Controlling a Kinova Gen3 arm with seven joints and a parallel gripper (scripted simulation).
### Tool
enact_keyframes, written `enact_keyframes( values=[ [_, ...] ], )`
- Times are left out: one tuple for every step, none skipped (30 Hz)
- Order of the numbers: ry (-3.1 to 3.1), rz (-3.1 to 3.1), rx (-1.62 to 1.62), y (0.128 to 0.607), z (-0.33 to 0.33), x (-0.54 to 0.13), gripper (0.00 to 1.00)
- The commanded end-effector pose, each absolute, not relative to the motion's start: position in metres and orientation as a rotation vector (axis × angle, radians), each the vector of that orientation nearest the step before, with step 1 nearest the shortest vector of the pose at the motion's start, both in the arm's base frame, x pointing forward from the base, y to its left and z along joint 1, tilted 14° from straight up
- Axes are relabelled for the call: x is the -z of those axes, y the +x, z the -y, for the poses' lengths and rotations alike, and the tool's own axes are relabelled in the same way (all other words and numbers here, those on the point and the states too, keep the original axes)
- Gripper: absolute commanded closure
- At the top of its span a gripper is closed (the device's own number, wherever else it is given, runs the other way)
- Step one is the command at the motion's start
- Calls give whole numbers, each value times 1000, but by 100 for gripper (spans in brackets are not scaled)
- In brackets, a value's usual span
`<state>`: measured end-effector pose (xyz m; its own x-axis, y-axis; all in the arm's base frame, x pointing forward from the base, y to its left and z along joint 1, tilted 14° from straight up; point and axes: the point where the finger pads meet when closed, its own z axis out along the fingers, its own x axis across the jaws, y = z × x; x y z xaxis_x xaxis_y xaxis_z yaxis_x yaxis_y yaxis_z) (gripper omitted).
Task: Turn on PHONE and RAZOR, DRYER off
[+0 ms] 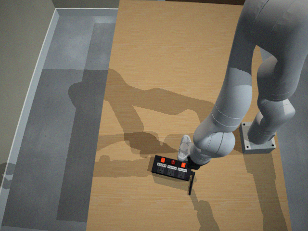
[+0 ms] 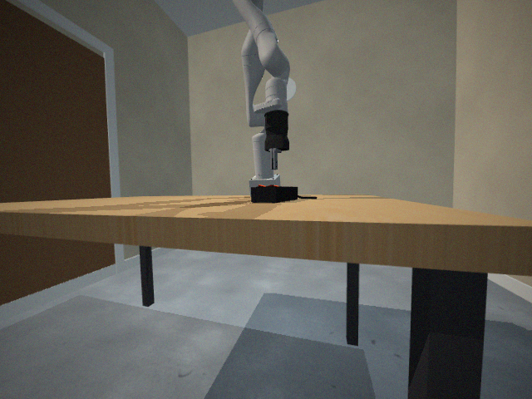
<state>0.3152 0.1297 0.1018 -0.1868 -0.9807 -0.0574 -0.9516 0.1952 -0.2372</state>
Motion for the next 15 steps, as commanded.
enact_keyframes(
  values=[
    [-1864, -2268, 219, 315, -130, -101, 100],
    [-1864, -2268, 219, 315, -130, -101, 100],
    [-1864, -2268, 220, 316, -130, -101, 100],
    [-1864, -2268, 220, 316, -130, -100, 100],
    [-1864, -2268, 220, 316, -130, -100, 100],
    [-1864, -2268, 220, 316, -130, -99, 100],
    [-1864, -2268, 220, 316, -130, -99, 100],
    [-1864, -2268, 220, 316, -130, -99, 100],
    [-1864, -2268, 220, 316, -130, -98, 100],
    [-1864, -2268, 220, 316, -130, -98, 100],
    [-1864, -2268, 221, 316, -130, -97, 100],
    [-1864, -2268, 221, 317, -130, -96, 100],
    [-1864, -2268, 221, 317, -130, -95, 100],
    [-1864, -2268, 220, 317, -130, -94, 100],
    [-1864, -2268, 221, 317, -130, -92, 100]
  ],
)
